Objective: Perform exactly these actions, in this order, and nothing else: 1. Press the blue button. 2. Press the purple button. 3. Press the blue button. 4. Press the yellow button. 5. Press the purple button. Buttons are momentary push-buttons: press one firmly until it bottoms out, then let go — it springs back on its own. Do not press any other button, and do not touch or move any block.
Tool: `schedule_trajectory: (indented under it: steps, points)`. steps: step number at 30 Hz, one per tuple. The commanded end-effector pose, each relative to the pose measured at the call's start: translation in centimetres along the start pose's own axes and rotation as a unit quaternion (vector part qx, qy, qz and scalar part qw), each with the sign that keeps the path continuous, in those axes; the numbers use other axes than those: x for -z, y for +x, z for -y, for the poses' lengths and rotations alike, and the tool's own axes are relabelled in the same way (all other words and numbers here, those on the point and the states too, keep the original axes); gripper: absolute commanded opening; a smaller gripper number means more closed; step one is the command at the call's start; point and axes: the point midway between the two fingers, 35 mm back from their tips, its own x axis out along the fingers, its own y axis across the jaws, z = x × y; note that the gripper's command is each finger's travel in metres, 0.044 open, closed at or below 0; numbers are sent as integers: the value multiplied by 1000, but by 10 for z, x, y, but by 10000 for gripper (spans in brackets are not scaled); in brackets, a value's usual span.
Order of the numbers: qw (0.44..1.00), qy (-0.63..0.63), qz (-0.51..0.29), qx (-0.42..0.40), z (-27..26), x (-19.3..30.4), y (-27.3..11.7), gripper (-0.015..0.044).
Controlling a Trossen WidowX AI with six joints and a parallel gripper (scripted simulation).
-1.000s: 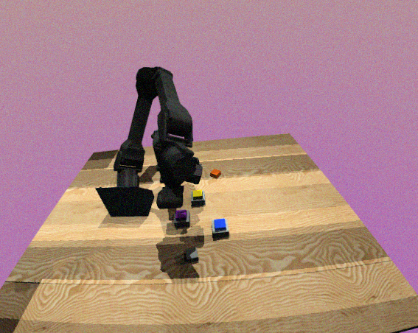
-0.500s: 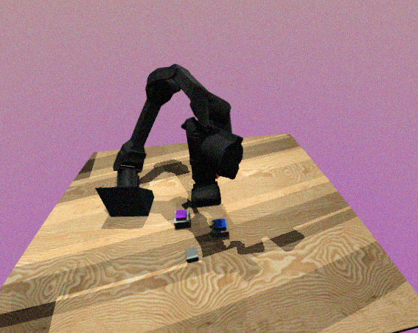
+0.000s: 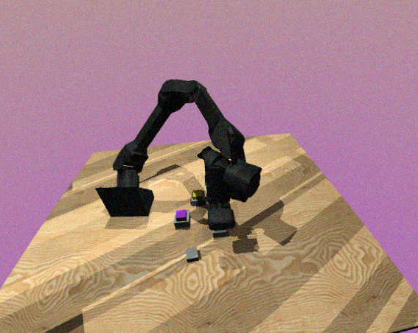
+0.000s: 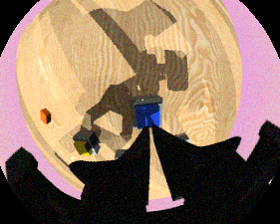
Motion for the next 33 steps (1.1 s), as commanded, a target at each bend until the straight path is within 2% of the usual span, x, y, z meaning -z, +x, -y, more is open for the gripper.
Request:
schedule_trajectory:
  steps: [1, 19, 33]
  points:
    - [1000, 2, 7, 1, 1, -1, 2, 20]
    - [1000, 2, 7, 0, 1, -1, 31, 20]
    - [1000, 2, 7, 0, 1, -1, 32, 20]
